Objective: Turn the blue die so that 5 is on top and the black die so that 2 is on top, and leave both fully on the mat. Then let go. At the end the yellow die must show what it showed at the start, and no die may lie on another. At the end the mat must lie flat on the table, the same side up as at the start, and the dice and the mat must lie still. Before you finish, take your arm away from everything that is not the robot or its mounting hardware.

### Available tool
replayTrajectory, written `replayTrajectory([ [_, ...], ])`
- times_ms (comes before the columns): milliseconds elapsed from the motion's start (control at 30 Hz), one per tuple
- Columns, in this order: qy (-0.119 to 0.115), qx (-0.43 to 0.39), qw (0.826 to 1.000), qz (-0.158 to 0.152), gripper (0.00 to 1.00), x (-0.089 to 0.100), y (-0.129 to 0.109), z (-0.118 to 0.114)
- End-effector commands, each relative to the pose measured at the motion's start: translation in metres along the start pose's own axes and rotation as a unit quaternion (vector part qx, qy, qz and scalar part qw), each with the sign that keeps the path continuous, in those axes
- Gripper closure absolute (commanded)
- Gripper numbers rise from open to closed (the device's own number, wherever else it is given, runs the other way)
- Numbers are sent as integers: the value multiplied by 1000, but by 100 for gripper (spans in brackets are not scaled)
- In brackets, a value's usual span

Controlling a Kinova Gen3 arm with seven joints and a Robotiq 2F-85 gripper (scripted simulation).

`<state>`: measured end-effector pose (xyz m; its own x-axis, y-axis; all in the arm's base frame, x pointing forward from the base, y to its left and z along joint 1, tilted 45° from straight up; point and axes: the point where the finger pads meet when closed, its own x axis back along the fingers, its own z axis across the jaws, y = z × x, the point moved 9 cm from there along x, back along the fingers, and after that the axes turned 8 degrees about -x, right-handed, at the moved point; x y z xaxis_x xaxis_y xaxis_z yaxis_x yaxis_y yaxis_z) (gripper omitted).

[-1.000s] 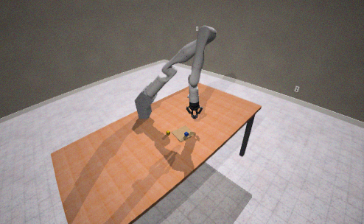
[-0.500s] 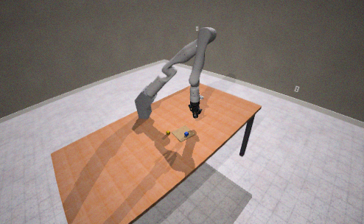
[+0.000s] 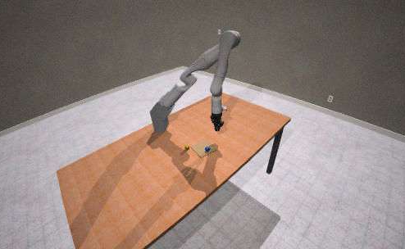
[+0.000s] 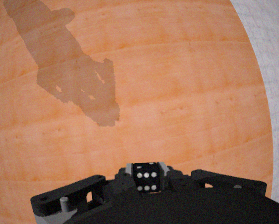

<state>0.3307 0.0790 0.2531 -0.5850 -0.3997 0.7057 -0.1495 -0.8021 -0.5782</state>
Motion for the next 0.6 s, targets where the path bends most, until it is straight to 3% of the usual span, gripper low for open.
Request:
replayTrajectory([
  [0,-6,-4,1000,0,79,0,1,-3],
  [300,-10,-3,1000,16,79,-2,6,-3],
  [567,-15,-4,998,68,79,-2,14,-2],
])
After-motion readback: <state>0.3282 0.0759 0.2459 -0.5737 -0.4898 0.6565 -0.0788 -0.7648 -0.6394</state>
